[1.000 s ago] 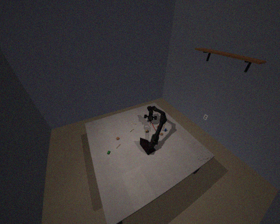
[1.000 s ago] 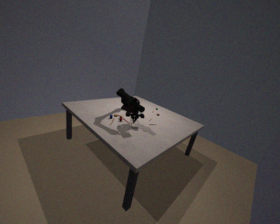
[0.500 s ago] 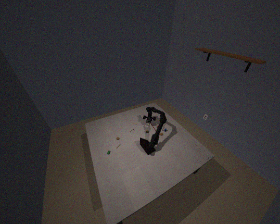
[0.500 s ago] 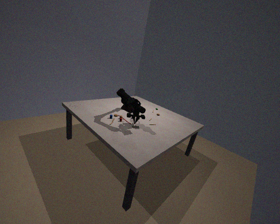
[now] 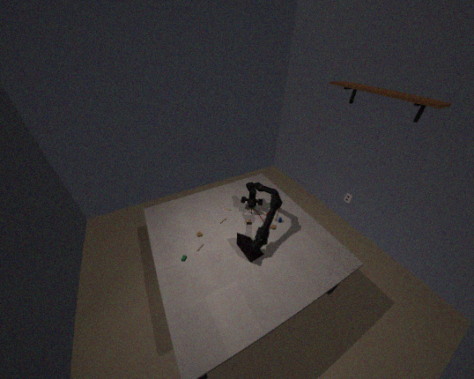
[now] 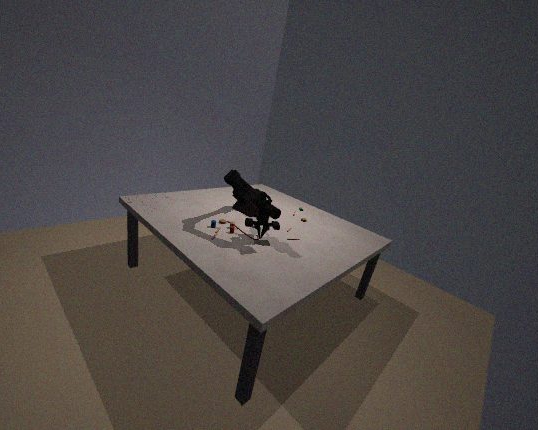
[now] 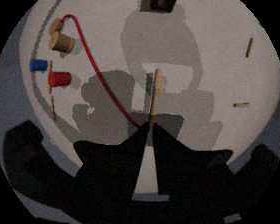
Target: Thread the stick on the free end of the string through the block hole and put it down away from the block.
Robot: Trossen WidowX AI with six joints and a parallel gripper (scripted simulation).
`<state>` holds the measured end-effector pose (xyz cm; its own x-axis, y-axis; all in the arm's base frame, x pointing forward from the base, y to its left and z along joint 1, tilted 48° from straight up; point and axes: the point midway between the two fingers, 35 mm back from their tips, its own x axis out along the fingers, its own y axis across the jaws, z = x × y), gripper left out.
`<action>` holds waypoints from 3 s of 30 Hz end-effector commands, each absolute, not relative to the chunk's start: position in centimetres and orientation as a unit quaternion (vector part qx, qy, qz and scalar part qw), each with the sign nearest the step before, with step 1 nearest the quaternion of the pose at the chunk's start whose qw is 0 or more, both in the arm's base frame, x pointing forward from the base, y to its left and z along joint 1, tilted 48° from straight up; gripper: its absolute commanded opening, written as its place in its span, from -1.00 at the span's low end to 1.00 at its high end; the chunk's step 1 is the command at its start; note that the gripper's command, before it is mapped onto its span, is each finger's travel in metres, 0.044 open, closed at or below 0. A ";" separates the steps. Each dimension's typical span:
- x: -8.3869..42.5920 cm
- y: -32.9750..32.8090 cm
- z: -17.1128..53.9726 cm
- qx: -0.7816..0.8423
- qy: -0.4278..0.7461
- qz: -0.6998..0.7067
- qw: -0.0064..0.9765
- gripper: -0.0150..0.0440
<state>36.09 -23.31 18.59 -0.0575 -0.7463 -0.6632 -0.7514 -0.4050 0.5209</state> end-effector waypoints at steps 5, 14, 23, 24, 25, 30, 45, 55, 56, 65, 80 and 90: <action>35.6 -22.9 18.2 -0.686 0.548 0.479 0.002 -0.49; 35.0 -22.3 17.6 -0.686 0.548 0.479 0.002 -0.49; 34.4 -21.7 17.0 -0.686 0.548 0.480 0.002 -0.49; 34.3 -21.6 16.9 -0.686 0.548 0.480 0.002 -0.49; 34.2 -21.5 16.9 -0.686 0.548 0.480 0.002 -0.49; 33.9 -21.2 16.6 -0.686 0.547 0.480 0.002 -0.49; 32.6 -20.2 15.5 -0.685 0.547 0.480 0.002 -0.49; 31.8 -19.6 14.8 -0.685 0.547 0.481 0.002 -0.49; 31.7 -19.5 14.8 -0.685 0.547 0.481 0.002 -0.49; 30.9 -18.9 14.1 -0.685 0.547 0.481 0.002 -0.49; 29.8 -18.3 13.4 -0.685 0.547 0.481 0.001 -0.49; 28.9 -17.5 12.6 -0.685 0.547 0.481 0.001 -0.49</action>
